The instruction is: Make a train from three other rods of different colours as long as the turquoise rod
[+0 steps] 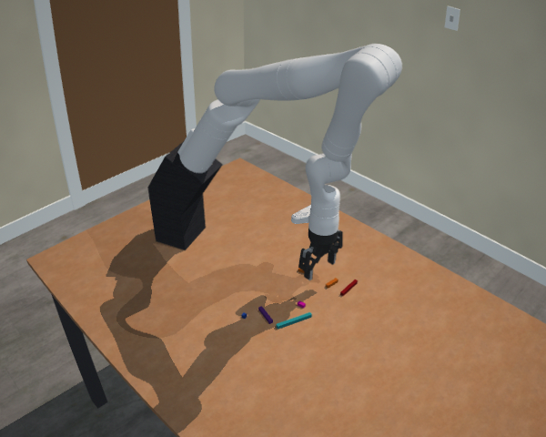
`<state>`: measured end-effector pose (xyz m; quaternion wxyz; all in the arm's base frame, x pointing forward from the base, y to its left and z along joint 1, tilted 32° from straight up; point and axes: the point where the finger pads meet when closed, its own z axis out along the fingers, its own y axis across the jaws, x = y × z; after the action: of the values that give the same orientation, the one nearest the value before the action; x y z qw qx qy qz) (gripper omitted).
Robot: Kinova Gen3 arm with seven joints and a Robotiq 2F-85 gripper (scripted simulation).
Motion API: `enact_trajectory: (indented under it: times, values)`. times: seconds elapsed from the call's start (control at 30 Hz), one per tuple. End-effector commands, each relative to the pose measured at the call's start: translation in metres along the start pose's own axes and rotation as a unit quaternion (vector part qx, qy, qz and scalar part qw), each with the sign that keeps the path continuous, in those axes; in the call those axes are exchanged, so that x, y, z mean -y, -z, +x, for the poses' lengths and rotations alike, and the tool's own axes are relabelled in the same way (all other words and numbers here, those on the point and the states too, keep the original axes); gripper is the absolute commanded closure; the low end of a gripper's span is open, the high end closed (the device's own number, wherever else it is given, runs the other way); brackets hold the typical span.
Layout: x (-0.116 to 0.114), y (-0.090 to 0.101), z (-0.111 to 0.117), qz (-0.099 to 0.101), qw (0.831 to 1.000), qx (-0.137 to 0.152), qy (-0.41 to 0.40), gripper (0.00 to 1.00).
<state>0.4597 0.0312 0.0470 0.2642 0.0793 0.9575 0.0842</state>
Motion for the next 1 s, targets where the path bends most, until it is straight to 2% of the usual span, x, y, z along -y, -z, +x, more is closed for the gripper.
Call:
enact_trajectory:
  times: [0.0, 0.2, 0.43, 0.5, 0.73, 0.87, 0.97]
  values:
    - [0.000, 0.000, 0.000, 0.000, 1.000, 0.000, 0.000, 0.00]
    - [0.008, -0.001, 0.000, 0.002, 1.000, 0.002, 0.022, 0.00]
    - [0.052, -0.004, 0.005, 0.012, 0.990, 0.006, 0.142, 0.00]
    - [0.052, -0.004, 0.005, 0.012, 0.990, 0.006, 0.142, 0.00]
    - [0.099, -0.003, 0.023, 0.010, 0.955, 0.003, 0.297, 0.00]
    - [0.114, -0.001, 0.034, 0.004, 0.935, 0.001, 0.355, 0.00]
    - [0.119, 0.000, 0.039, 0.001, 0.926, 0.000, 0.377, 0.00]
